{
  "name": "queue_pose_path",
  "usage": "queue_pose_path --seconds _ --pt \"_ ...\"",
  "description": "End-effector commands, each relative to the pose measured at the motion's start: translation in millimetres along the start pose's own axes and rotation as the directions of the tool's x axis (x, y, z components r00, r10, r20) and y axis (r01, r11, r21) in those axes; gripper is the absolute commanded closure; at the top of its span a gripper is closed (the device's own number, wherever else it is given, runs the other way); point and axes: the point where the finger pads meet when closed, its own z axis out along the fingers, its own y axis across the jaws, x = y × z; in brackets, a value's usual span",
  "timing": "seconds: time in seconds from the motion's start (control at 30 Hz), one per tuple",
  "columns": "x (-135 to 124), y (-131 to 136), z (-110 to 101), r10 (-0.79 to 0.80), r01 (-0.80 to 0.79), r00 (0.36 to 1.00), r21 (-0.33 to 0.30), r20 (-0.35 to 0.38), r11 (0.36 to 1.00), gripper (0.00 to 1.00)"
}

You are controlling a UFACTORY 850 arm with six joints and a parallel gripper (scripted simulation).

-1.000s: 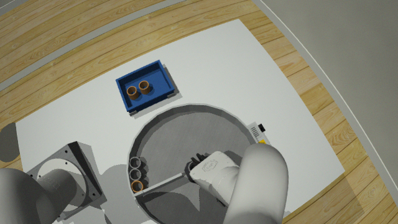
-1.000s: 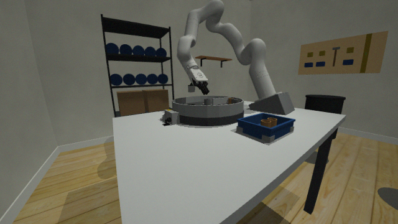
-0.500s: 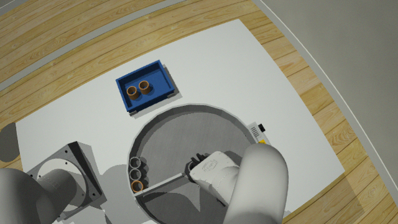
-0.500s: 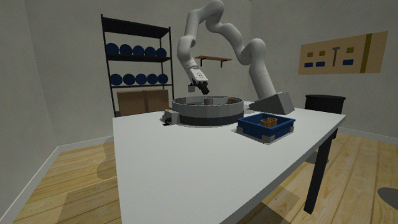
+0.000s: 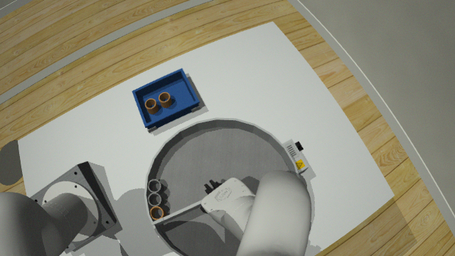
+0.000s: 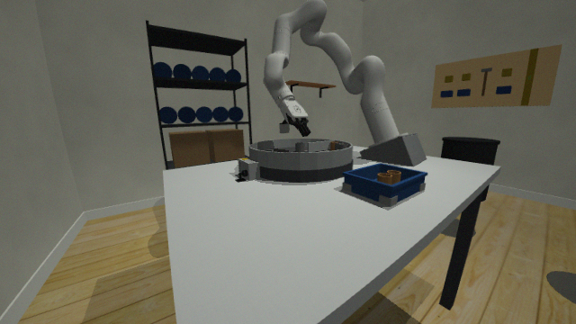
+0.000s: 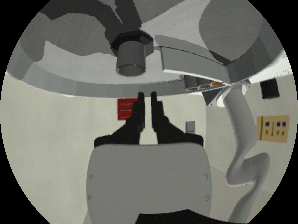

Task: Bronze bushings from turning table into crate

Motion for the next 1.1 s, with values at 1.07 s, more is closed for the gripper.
queue_pose_path --seconds 1.07 --pt "-37 141 30 -0.001 0.001 1.0 0.007 -0.001 1.0 0.91"
